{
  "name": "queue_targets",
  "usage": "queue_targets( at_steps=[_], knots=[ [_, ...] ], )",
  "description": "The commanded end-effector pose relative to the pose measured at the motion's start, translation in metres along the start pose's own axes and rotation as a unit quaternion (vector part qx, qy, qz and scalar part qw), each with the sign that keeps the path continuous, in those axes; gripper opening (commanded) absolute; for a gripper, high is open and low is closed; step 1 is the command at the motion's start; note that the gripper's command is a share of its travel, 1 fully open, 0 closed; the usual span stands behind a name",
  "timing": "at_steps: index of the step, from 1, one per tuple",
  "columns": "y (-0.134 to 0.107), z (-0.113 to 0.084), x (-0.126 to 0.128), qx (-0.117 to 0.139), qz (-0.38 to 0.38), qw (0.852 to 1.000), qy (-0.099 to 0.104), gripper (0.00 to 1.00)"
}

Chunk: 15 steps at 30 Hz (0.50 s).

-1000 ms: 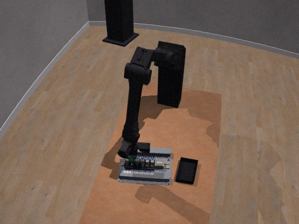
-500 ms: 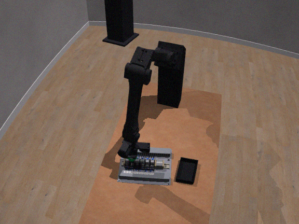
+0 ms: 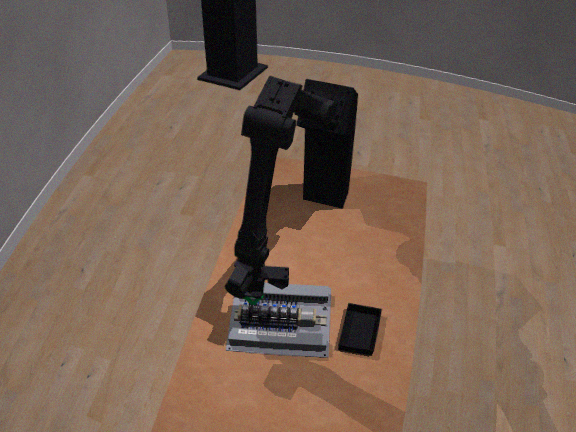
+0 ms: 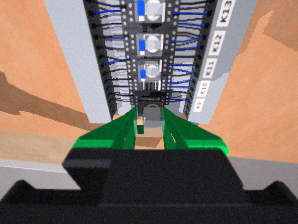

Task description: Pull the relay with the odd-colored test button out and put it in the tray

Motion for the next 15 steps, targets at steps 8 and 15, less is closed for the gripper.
queue_targets(
  at_steps=[8,15],
  knots=[
    [-0.006,-0.038,-0.004,0.004,-0.002,1.0,-0.008,0.0],
    [-0.004,-0.032,0.0,0.002,-0.001,1.0,-0.002,0.0]
  ],
)
Point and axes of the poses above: the point where the finger pads meet when closed, its own z axis out along the fingers, its own x axis across the jaws, y = z × x, the point moved 5 cm from there along -z, back along the fingers, and after that the axes turned 1 degree about -z, right-handed, at the moved point
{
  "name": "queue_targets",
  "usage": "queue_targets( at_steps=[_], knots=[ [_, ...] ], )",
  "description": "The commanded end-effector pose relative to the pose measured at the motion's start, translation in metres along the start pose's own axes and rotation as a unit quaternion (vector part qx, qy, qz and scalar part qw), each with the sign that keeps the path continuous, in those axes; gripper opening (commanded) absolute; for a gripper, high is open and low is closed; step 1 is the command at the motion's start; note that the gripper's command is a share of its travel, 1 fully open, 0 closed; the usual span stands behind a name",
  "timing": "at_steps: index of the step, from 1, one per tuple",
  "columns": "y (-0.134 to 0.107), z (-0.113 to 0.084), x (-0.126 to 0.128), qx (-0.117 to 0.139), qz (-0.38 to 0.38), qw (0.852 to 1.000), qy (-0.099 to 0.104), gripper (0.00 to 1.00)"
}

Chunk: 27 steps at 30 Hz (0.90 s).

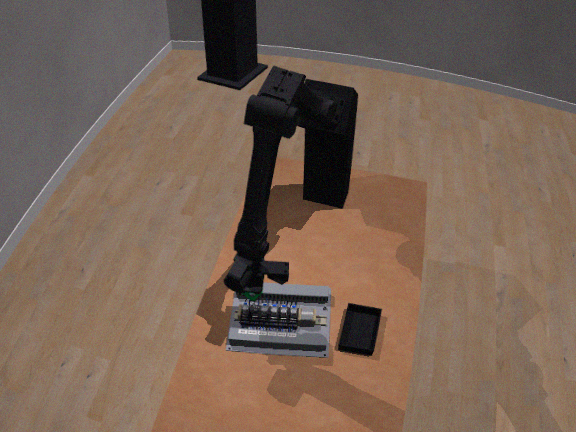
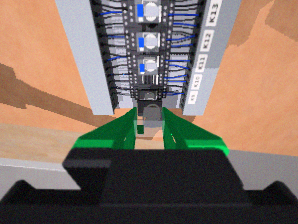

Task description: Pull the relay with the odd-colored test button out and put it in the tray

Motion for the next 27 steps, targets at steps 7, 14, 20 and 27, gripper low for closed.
queue_targets(
  at_steps=[7,14,20,27],
  knots=[
    [-0.0031,-0.0031,0.0037,-0.001,0.0,1.0,0.006,0.0],
    [-0.0029,-0.002,0.0042,-0.002,0.0,1.0,0.007,0.0],
    [-0.0028,-0.0015,0.0044,-0.002,0.0,1.0,0.007,0.0],
    [-0.0029,-0.0016,0.0042,-0.002,0.0,1.0,0.007,0.0]
  ],
)
Point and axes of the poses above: the point where the finger pads meet when closed, its own z axis out along the fingers, its own x axis across the jaws, y = z × x, the point moved 5 cm from there along -z, back along the fingers, and after that the axes turned 1 degree about -z, right-handed, at the moved point
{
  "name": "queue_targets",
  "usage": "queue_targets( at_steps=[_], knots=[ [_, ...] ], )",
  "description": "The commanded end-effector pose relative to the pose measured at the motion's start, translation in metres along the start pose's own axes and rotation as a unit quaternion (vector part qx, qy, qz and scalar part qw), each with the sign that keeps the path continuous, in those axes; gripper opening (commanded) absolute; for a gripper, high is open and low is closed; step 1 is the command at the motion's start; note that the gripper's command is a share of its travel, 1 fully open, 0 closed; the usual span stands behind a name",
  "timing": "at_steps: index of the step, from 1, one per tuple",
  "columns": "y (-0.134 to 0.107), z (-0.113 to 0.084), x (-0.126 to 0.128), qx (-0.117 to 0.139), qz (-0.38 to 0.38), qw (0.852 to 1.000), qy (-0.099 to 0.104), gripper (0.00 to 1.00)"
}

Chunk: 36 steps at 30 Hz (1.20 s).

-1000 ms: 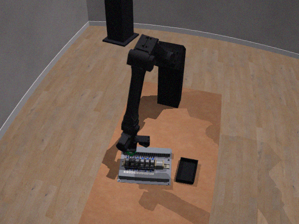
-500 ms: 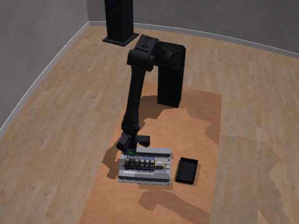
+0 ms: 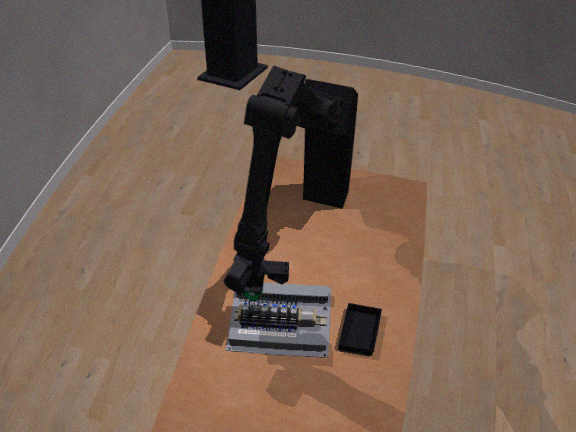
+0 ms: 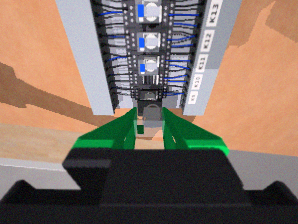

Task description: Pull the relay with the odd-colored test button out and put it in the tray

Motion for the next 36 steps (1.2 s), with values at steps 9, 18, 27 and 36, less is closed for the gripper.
queue_targets(
  at_steps=[9,18,27,36],
  knots=[
    [-0.003,-0.002,0.004,-0.002,0.0,1.0,0.006,0.0],
    [0.008,-0.003,0.0,-0.004,0.001,1.0,0.003,0.0],
    [0.021,-0.009,-0.009,-0.001,0.001,1.0,-0.009,0.0],
    [0.046,-0.011,-0.015,0.0,0.001,1.0,-0.015,0.0]
  ],
)
Point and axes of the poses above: the point where the finger pads meet when closed, its own z axis out along the fingers, its own x axis across the jaws, y = z × x, the point moved 5 cm from there along -z, back along the fingers, and after that the axes turned 1 degree about -z, right-handed, at the moved point
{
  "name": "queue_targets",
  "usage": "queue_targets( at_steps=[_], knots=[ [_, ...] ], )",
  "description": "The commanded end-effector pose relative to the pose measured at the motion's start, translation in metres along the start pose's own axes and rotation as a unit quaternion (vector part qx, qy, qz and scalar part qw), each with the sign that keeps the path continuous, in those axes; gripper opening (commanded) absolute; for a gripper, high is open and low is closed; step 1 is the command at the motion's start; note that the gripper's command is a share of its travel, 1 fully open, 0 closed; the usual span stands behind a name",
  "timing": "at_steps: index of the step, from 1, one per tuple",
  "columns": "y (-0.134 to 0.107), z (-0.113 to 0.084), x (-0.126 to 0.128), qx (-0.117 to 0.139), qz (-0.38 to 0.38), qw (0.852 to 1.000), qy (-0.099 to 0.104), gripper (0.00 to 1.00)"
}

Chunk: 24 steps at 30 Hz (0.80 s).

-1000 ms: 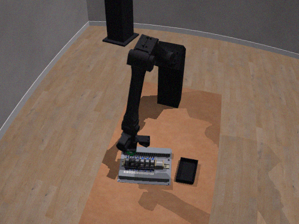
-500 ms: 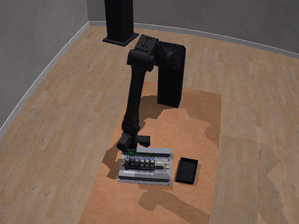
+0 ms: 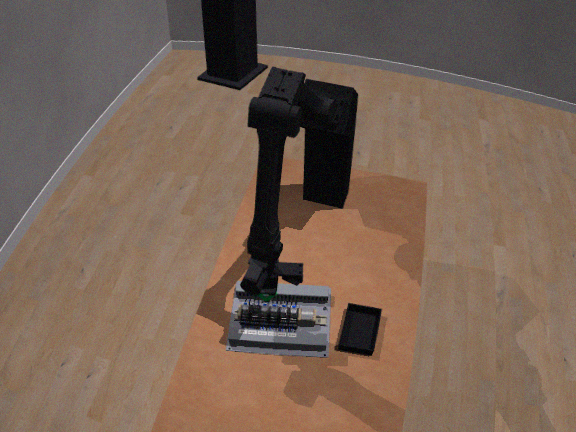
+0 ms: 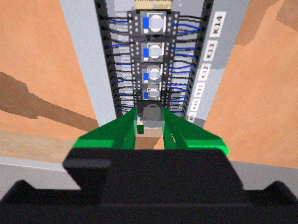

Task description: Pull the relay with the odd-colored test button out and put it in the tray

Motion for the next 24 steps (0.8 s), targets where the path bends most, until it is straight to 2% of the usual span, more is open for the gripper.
queue_targets(
  at_steps=[1,16,18,24],
  knots=[
    [0.005,-0.015,-0.016,0.004,0.005,1.0,-0.026,0.0],
    [0.077,-0.014,-0.024,0.002,0.006,1.0,-0.025,0.0],
    [0.077,-0.014,-0.024,0.002,0.006,1.0,-0.025,0.0],
    [0.114,-0.006,-0.023,0.0,0.005,1.0,-0.017,0.0]
  ],
)
Point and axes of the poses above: the point where the finger pads meet when closed, its own z axis out along the fingers, its own x axis across the jaws, y = z × x, the point moved 5 cm from there along -z, back along the fingers, and after that the axes turned 1 degree about -z, right-handed, at the moved point
